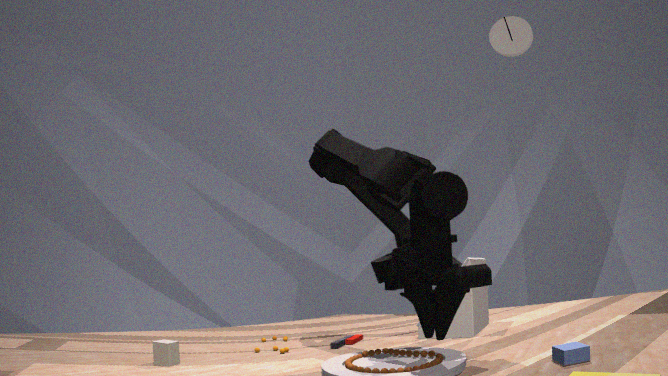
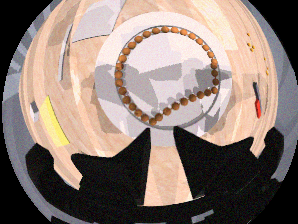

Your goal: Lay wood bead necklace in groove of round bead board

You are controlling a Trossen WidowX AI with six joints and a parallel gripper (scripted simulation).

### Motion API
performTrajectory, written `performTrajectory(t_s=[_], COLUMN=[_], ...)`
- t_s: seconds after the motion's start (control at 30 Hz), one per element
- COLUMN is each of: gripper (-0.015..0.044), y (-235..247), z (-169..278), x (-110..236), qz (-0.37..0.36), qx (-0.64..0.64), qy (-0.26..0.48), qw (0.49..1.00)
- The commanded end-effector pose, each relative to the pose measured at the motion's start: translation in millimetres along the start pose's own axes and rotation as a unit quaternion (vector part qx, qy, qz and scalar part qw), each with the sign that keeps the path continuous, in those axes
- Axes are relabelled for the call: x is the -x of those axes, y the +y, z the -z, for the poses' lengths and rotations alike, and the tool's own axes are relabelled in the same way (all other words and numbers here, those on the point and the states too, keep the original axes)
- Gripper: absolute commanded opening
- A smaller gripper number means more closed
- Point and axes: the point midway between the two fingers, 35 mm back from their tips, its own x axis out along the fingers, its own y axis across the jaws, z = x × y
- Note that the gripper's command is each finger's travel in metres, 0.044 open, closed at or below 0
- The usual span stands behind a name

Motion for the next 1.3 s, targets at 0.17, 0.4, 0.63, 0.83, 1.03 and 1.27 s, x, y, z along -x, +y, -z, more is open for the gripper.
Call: performTrajectory(t_s=[0.17,0.4,0.63,0.83,1.03,1.27], gripper=[0.0120,0.0120,0.0120,0.0120,0.0120,0.0120], y=[0,0,0,0,3,2], z=[-7,-7,-7,-7,-9,-8], x=[16,16,14,-1,4,-8], qz=[-0.009,-0.009,-0.009,-0.009,-0.015,-0.013], qx=[-0.421,-0.421,-0.421,-0.421,-0.425,-0.423], qy=[0.005,0.005,0.005,0.005,0.006,0.005], qw=[0.907,0.907,0.907,0.907,0.905,0.906])
